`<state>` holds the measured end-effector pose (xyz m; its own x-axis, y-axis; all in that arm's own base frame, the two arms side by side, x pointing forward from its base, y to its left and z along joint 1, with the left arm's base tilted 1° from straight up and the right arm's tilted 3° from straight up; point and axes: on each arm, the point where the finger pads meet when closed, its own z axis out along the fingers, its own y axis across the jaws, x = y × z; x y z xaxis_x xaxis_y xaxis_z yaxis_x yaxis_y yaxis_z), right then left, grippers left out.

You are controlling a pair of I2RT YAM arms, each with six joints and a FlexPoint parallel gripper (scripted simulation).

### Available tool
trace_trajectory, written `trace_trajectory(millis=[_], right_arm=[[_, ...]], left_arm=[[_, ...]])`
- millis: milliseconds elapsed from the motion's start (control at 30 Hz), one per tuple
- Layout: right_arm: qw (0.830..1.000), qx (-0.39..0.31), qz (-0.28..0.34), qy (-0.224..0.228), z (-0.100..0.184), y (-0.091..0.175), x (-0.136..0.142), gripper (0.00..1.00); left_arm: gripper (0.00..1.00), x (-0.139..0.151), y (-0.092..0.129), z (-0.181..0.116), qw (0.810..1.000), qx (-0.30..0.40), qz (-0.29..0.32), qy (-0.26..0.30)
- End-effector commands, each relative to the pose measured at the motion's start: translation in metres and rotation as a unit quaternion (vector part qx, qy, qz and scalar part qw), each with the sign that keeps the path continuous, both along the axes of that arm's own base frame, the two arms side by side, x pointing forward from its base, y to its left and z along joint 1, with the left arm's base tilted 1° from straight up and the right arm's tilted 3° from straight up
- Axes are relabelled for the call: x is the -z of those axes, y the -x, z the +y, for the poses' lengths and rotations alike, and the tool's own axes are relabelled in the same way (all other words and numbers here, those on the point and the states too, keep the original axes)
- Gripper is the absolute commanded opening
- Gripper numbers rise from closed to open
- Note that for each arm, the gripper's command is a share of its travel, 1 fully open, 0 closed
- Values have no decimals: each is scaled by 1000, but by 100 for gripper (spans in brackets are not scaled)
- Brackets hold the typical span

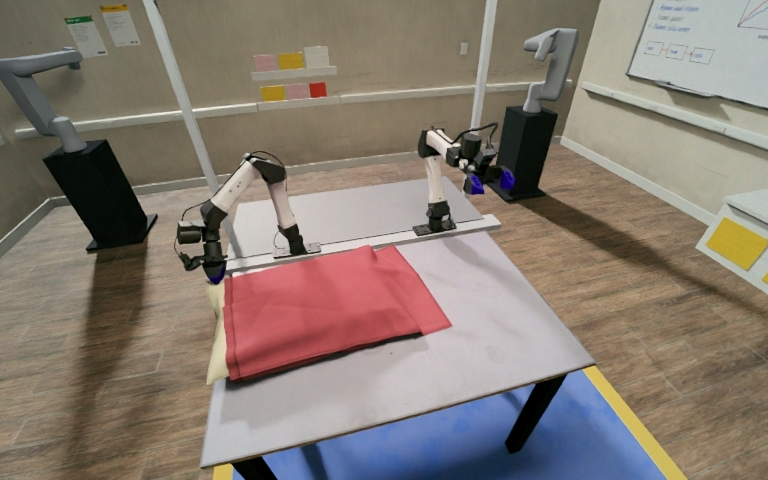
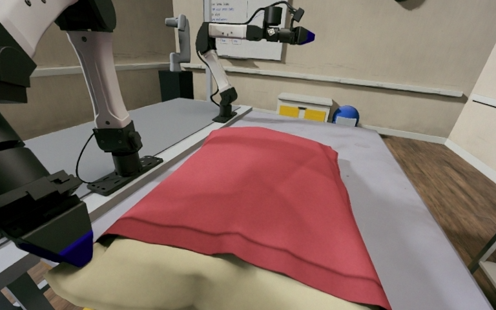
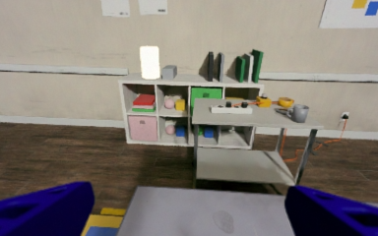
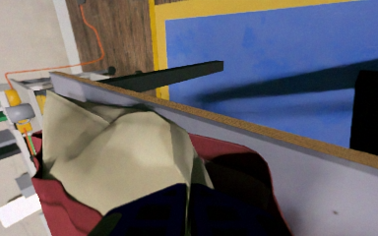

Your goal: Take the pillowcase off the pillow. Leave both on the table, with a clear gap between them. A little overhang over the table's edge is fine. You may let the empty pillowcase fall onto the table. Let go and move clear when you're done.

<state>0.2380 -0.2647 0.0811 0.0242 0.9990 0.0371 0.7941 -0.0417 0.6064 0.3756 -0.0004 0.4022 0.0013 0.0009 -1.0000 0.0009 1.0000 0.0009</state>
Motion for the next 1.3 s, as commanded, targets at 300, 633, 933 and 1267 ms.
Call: trace_trajectory(millis=[300, 633, 933, 1267], right_arm=[[999, 2, -14, 34, -46, -7, -10, 0], [999, 3, -13, 30, -63, -9, -6, 0], [999, 4, -13, 39, -81, -12, -10, 0], [1000, 4, -5, 18, -71, -8, 16, 0]], left_arm=[[100, -26, 6, 2, 999, 0, -33, 4], [100, -26, 6, 2, 999, 0, -33, 4], [100, -26, 6, 2, 999, 0, -33, 4], [100, -26, 6, 2, 999, 0, -33, 4]])
